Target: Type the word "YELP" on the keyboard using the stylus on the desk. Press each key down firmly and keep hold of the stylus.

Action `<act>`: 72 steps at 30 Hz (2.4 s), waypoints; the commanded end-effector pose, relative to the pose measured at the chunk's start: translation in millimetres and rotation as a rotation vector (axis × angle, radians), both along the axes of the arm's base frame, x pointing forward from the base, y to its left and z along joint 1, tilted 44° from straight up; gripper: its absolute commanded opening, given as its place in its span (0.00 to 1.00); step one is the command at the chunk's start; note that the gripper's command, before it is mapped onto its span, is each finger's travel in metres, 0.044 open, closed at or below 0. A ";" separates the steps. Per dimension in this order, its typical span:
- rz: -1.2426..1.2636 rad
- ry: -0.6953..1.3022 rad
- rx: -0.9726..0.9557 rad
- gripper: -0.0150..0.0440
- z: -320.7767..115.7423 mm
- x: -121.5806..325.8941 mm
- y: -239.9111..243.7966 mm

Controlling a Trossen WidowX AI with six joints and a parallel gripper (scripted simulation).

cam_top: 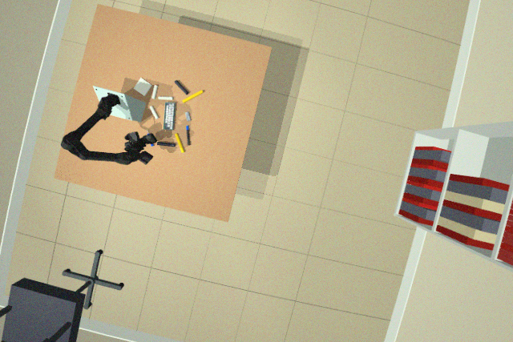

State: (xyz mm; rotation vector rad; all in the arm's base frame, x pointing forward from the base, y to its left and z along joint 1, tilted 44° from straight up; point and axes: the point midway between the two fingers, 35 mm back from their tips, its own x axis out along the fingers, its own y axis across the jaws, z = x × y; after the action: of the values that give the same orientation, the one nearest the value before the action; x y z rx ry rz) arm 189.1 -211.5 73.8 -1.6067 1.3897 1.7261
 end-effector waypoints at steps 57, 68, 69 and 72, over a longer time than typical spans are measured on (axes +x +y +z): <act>0.001 0.003 0.005 0.51 -27.3 -1.0 -26.3; 0.001 0.003 0.005 0.51 -32.2 -0.8 -31.0; 0.001 0.003 0.005 0.51 -32.3 -0.8 -31.2; 0.001 0.003 0.005 0.51 -33.7 -0.8 -32.6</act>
State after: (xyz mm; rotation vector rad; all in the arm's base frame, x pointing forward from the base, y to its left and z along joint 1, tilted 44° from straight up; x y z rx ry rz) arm 188.6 -242.1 43.8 -1.6076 1.3893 1.7254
